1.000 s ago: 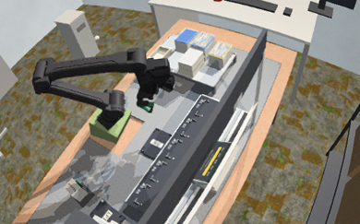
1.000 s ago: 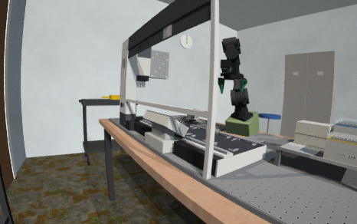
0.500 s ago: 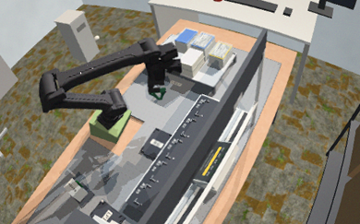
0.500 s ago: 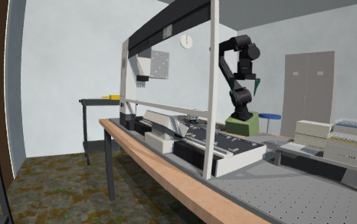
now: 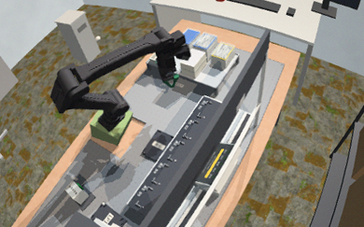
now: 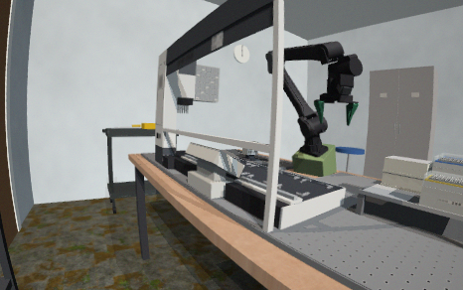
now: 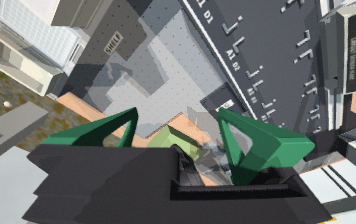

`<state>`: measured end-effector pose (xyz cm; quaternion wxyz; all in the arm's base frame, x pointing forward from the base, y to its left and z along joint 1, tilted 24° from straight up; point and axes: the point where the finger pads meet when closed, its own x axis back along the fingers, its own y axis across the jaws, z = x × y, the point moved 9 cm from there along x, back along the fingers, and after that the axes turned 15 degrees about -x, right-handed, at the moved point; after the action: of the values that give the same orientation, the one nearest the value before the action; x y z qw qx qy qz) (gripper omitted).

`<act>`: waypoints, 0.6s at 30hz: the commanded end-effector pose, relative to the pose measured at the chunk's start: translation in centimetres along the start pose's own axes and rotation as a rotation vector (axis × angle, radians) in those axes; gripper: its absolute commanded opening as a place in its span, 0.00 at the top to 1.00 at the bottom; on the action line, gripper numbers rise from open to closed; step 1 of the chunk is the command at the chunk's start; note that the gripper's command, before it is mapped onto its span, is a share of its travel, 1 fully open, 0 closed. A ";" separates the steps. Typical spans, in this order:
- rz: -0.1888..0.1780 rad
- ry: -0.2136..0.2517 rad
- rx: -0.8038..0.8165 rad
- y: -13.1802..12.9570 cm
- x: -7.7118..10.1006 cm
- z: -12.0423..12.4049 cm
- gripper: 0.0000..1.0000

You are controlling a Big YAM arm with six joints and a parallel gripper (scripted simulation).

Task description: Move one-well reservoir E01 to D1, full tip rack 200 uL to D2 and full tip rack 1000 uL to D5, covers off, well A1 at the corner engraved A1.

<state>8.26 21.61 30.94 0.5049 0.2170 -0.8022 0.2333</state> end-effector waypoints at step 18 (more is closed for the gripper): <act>-0.031 -0.051 0.349 8.2 2.0 -4.9 0.00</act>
<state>6.53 29.16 31.04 0.4678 0.2887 -0.7584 0.3501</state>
